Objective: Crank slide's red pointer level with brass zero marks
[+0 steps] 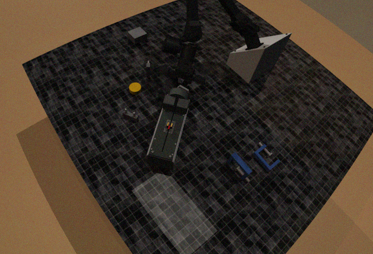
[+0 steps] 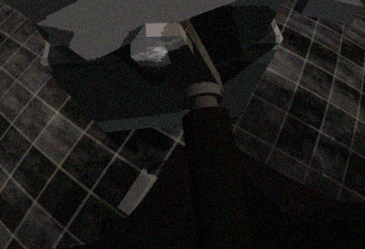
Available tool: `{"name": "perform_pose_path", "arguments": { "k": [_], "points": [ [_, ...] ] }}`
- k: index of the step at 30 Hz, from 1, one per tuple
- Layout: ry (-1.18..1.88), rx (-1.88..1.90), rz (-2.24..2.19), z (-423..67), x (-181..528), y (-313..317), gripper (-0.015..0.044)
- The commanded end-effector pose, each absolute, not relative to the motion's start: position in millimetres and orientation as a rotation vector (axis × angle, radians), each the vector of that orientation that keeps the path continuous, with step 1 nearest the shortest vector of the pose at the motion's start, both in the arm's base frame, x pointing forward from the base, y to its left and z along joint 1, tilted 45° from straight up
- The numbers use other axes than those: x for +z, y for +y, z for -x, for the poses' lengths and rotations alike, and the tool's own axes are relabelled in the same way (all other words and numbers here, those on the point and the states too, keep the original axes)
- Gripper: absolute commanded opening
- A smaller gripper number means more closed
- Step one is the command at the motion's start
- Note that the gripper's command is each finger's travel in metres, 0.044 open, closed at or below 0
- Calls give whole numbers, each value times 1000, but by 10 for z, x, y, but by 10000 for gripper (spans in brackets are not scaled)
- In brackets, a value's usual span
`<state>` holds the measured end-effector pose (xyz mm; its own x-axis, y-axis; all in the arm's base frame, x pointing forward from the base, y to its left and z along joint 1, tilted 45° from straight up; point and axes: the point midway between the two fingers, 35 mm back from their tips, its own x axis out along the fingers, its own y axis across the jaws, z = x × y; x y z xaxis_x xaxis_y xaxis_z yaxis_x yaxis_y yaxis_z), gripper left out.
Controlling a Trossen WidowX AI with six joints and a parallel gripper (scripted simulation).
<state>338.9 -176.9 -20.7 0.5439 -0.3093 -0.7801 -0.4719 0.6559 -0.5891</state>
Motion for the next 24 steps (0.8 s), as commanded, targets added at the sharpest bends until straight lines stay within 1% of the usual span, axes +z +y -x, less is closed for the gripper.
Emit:
{"name": "perform_pose_path", "arguments": {
  "k": [1,24],
  "points": [
    [1047,130,884,-3345,-283,-1739,0],
    [1047,130,884,-3335,-298,-1727,0]
  ]
}}
